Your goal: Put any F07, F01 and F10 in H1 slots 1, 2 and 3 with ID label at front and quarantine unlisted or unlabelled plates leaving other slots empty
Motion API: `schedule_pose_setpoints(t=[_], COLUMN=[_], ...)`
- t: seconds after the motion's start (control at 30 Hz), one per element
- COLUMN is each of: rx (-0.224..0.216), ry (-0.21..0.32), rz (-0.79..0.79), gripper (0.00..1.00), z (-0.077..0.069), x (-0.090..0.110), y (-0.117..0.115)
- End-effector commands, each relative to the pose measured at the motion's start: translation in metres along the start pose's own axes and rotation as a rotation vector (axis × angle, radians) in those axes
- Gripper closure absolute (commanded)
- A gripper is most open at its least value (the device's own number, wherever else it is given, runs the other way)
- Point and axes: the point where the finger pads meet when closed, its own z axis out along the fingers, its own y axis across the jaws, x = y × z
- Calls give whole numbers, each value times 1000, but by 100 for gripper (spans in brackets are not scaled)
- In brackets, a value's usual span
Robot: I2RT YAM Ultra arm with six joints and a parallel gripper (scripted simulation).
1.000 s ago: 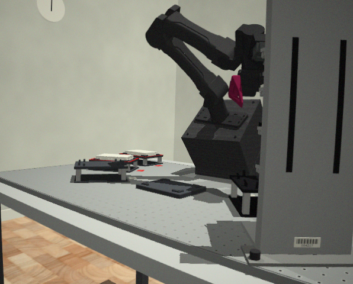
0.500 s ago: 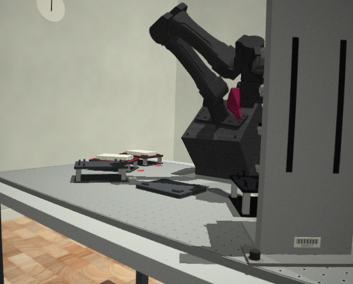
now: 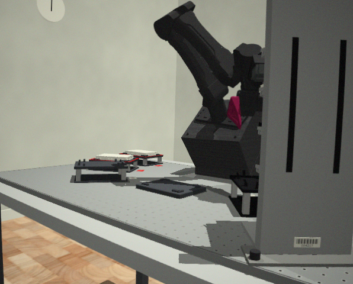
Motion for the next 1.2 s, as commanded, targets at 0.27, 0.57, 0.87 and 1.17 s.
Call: schedule_pose_setpoints(t=[0.27,0.57,0.87,1.17], rx=[-9,-9,-9,-9], ry=[-19,-19,-19,-20], rz=[12,12,12,12], gripper=[0,0,0,0], z=[7,15,22,30], x=[-14,-22,-29,-38], y=[1,1,1,1])
